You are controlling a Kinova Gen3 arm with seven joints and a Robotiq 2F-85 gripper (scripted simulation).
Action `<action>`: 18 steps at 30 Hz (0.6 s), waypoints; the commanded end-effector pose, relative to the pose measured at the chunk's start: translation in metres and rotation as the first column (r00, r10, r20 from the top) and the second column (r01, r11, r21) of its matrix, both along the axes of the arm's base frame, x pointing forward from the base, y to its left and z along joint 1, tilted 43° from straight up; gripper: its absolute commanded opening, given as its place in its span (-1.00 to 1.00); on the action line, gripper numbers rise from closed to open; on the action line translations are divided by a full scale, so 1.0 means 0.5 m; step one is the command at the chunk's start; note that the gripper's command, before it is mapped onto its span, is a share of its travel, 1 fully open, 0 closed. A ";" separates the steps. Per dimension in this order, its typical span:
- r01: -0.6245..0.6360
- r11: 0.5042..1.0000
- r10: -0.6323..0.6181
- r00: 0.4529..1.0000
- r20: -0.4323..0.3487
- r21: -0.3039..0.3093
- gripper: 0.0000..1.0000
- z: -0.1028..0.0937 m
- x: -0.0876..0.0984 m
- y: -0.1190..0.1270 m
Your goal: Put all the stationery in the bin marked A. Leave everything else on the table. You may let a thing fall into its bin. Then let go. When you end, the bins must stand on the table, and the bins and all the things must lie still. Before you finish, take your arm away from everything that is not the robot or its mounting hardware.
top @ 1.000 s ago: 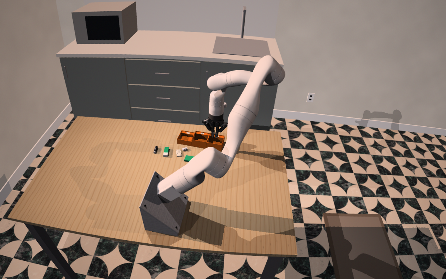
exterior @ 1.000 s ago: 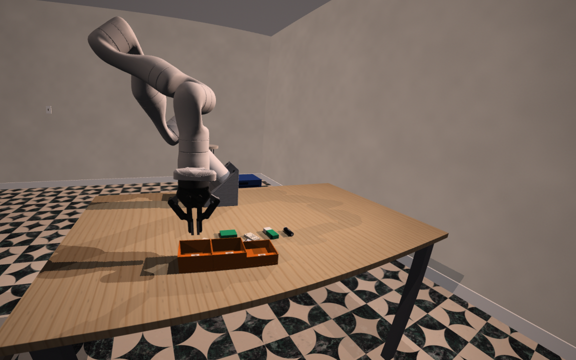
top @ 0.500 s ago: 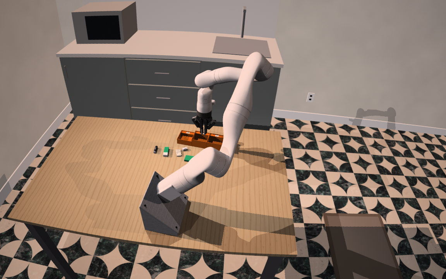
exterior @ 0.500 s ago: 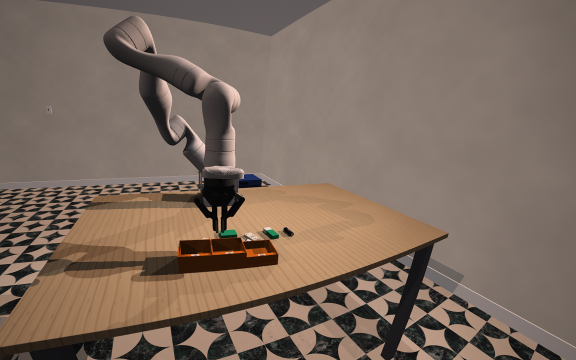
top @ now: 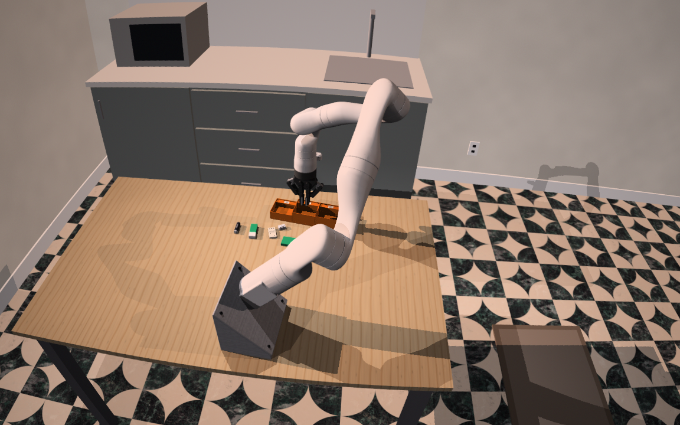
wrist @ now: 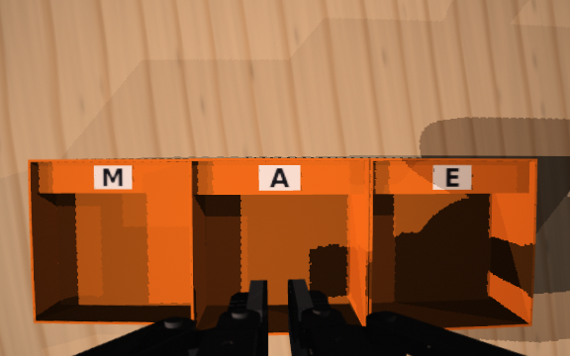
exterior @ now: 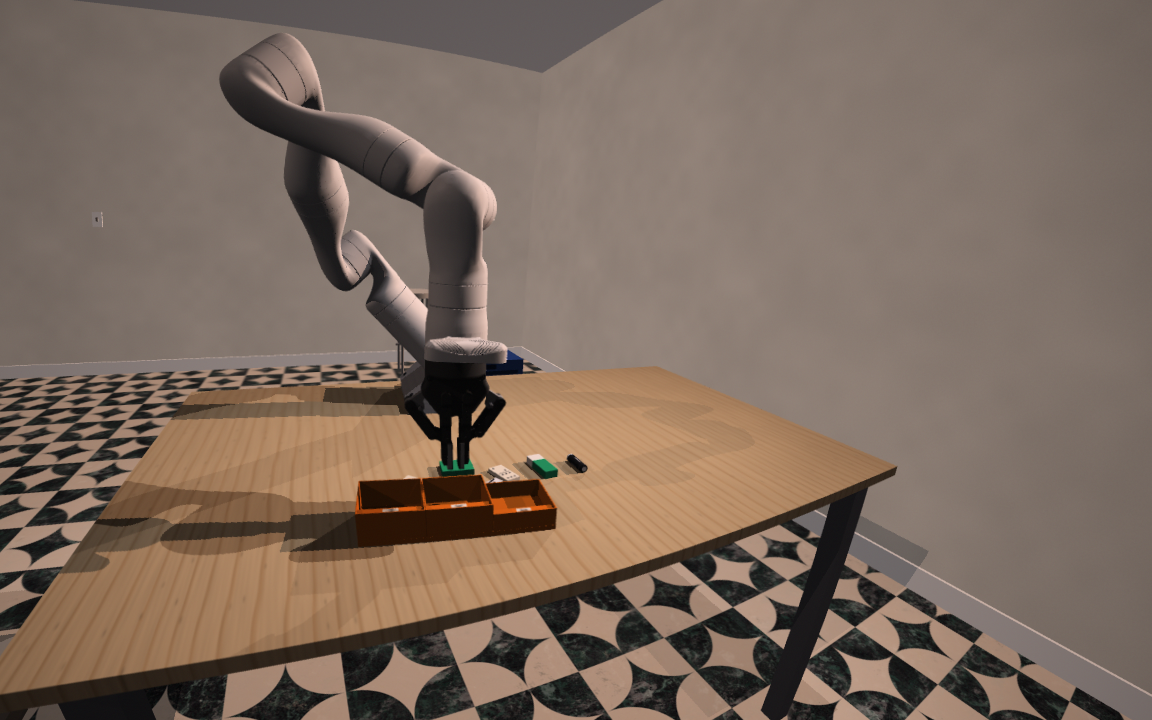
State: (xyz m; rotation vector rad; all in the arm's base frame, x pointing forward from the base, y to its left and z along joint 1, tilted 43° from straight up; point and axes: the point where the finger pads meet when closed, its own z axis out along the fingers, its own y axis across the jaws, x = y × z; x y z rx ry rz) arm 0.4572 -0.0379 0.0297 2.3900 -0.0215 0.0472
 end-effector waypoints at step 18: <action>0.003 1.000 -0.003 1.000 -0.001 -0.002 -0.82 -0.075 0.000 -0.071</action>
